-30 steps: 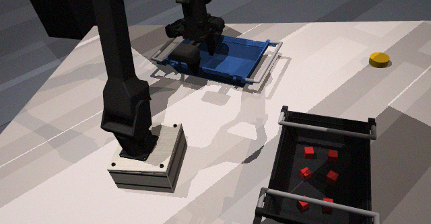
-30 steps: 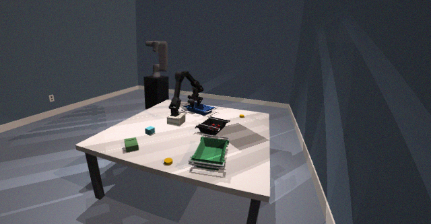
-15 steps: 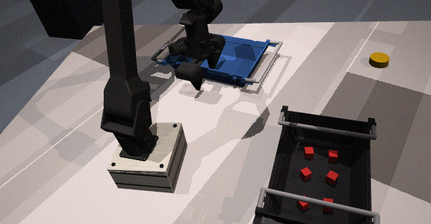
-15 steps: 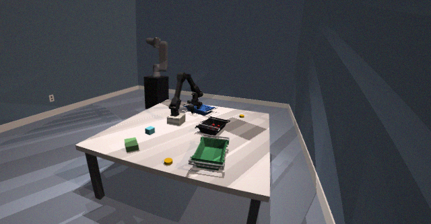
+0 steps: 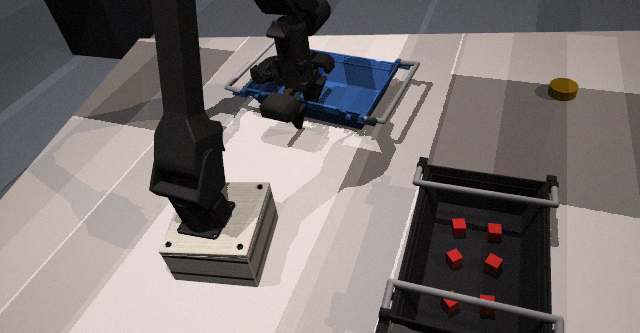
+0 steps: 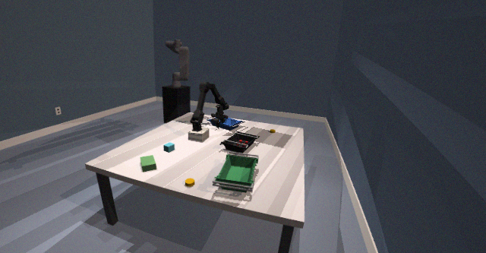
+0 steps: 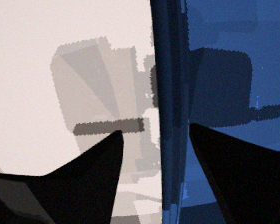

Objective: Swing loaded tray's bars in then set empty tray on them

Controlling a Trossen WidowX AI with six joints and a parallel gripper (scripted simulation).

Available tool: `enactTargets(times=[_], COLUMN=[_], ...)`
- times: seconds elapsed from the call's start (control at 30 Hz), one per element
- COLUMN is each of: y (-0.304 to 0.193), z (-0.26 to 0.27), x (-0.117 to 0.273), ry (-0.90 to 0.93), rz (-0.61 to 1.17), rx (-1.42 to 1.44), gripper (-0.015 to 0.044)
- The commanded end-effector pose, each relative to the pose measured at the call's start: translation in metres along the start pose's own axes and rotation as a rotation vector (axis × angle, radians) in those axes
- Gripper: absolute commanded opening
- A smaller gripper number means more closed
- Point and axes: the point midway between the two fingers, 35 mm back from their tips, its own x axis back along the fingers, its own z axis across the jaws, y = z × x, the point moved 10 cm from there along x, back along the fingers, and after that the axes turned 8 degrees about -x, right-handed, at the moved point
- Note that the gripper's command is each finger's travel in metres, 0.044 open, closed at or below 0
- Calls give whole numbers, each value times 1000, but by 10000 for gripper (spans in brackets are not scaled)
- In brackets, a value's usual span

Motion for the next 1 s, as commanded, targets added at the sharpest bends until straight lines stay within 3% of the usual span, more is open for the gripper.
enactTargets(times=[0.0,0.97], y=[0,0], z=[0,-1], x=[0,7], ry=[0,0], rz=[-1,-1], rx=[-6,-6], gripper=[201,8])
